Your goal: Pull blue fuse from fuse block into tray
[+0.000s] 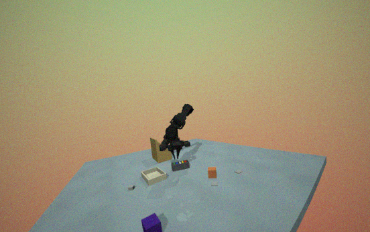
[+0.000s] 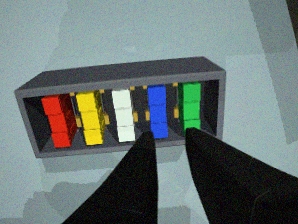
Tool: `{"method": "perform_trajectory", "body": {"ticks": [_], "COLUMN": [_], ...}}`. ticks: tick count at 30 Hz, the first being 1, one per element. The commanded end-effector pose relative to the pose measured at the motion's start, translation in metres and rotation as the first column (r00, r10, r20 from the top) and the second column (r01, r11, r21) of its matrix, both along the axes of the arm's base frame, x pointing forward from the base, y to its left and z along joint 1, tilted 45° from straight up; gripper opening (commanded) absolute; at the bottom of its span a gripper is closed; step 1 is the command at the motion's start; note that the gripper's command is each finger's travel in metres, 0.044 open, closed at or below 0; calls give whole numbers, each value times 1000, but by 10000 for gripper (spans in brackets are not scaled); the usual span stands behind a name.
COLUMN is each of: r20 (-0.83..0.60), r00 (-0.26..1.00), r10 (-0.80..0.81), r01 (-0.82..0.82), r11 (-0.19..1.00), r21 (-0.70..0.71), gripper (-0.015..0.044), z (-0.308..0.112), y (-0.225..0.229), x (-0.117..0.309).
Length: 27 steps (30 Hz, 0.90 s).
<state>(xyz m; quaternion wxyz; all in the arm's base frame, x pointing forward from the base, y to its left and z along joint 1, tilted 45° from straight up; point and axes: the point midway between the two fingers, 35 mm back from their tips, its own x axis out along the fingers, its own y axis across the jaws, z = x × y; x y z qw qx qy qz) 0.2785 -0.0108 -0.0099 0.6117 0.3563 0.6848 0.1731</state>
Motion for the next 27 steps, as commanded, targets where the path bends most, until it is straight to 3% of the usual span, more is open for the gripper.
{"method": "perform_trajectory", "body": {"ticks": [1,27], "r20": [-1,-1], "r00": [1000,1000], "r10": [-1,-1], "r01": [1,1], "r11": [1000,1000], "r21": [4,5], "gripper": [65,65], "z": [-3,-14], "y": [4,17], "x": [0,1]}}
